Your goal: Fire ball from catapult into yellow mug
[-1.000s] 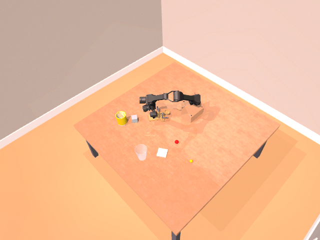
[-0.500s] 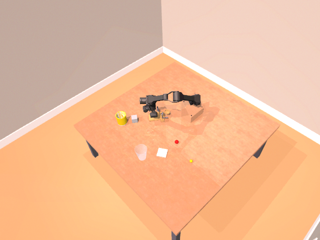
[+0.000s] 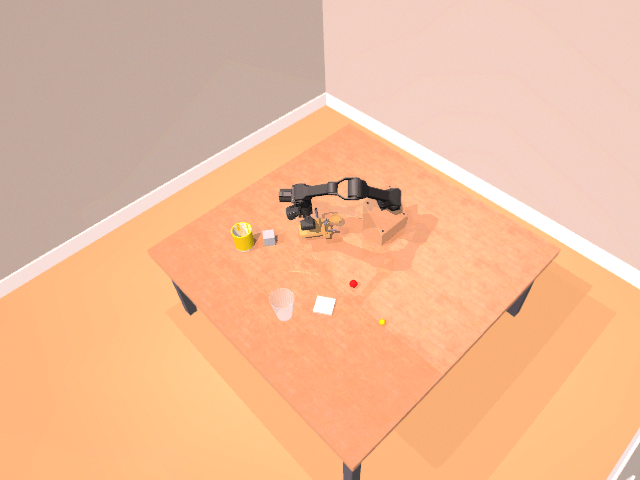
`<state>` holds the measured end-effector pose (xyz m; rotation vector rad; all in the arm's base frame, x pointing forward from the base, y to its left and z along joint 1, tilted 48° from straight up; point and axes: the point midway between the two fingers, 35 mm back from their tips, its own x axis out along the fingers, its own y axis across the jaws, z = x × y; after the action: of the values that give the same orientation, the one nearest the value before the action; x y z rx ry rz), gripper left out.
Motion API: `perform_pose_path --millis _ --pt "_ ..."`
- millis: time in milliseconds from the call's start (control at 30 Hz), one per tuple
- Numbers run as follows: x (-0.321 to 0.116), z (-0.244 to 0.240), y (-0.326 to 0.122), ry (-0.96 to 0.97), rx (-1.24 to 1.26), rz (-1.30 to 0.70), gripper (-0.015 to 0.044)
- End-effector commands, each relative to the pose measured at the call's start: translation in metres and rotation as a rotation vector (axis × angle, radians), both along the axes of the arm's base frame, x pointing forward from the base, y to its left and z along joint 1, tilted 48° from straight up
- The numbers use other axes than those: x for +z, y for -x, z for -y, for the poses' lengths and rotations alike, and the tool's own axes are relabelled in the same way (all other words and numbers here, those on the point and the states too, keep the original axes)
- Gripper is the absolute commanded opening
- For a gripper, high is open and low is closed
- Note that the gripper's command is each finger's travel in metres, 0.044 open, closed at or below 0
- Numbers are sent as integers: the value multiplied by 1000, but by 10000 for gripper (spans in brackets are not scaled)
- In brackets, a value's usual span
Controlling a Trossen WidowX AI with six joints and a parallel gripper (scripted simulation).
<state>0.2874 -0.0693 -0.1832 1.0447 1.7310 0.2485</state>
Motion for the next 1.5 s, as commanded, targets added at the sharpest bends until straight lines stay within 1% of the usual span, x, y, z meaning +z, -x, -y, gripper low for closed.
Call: perform_pose_path --millis 0,1100,1300,1467 --pt "13 16 -7 16 -4 27 0" --pt "-21 -22 -7 11 -8 25 0" --pt "-20 -20 -6 11 2 21 0" --pt "-20 -20 -6 11 2 21 131"
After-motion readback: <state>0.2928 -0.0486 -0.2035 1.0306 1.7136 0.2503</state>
